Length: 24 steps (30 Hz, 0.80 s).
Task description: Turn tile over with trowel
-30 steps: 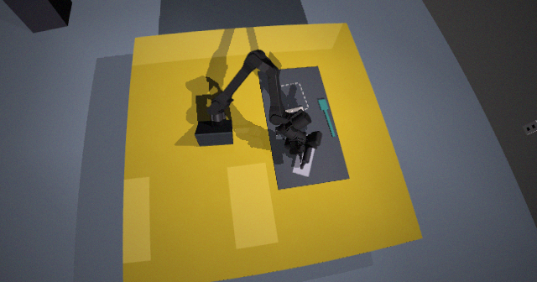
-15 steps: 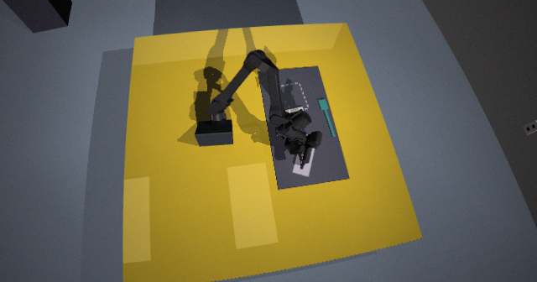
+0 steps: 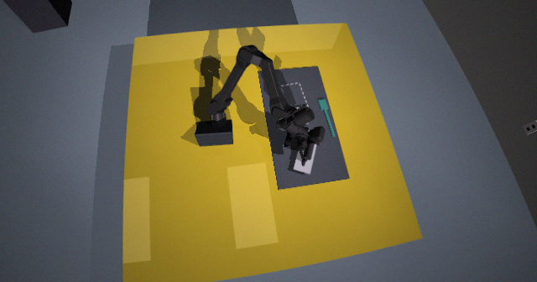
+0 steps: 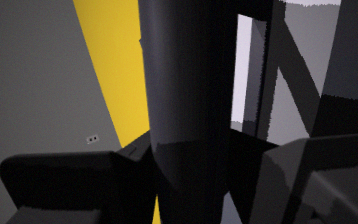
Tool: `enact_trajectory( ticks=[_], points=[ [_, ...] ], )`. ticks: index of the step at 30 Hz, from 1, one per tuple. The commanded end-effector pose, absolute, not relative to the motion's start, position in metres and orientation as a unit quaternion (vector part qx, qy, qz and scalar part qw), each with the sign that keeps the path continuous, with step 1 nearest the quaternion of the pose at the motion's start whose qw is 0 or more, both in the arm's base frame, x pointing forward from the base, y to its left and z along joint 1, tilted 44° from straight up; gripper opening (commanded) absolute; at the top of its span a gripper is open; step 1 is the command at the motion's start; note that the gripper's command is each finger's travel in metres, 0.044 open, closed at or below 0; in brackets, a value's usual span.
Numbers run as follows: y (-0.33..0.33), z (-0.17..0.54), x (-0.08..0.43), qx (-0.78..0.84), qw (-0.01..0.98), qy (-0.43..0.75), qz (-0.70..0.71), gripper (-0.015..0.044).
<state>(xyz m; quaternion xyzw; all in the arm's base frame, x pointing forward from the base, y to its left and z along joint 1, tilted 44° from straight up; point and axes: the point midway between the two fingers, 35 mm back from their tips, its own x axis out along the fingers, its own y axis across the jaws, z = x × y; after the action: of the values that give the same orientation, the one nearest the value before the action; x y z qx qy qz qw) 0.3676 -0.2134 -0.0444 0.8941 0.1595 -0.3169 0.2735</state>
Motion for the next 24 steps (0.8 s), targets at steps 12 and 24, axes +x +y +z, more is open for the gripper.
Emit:
enact_trajectory(
  ticks=[12, 24],
  points=[
    [-0.19, -0.025, 0.374, 0.874, 0.394, 0.23, -0.169, 0.0],
    [-0.179, -0.019, 0.373, 0.858, 0.434, 0.25, -0.113, 0.0]
  ],
)
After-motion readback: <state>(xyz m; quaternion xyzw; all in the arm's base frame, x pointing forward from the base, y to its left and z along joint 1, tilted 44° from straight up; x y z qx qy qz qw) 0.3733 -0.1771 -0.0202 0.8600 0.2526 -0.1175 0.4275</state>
